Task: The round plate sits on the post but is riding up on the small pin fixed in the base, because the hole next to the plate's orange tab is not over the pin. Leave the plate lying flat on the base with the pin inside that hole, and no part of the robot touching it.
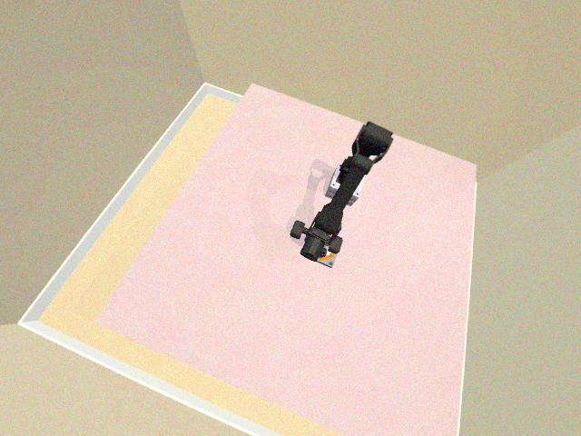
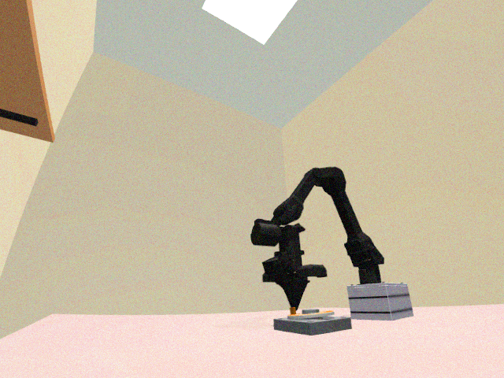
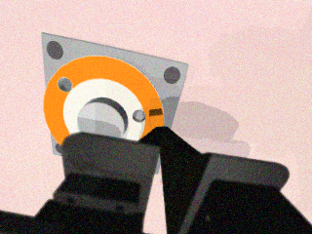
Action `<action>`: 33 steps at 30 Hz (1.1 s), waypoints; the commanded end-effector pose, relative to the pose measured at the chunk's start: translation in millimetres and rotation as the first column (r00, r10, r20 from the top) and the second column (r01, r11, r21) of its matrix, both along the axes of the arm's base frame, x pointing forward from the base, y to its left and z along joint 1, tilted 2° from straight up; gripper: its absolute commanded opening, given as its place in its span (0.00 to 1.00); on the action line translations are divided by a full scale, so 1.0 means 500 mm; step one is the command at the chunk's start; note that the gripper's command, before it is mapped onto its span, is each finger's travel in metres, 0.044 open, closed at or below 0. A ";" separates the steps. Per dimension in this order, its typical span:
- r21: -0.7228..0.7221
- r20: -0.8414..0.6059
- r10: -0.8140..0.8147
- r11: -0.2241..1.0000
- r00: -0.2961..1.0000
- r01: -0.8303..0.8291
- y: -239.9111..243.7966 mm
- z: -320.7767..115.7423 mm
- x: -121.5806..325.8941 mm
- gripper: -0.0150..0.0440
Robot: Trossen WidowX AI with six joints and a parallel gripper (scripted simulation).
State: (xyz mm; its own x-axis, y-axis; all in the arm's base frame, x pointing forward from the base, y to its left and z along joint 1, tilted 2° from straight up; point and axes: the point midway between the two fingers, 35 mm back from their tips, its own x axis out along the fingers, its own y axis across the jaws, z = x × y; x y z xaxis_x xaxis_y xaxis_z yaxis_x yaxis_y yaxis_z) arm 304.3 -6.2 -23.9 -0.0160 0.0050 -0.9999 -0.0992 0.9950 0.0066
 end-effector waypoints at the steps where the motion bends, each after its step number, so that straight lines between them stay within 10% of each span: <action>1: -0.005 0.012 -0.002 1.000 1.000 0.002 0.001 0.001 0.017 0.25; 33: -0.002 0.014 -0.002 1.000 1.000 0.002 0.053 0.002 0.076 0.25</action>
State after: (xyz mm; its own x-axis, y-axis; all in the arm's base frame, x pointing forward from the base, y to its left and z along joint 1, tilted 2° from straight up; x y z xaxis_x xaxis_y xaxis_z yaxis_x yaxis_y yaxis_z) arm 339.0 14.8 -21.9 -0.0018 -0.0036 -1.0000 -0.0942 0.9955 -0.0035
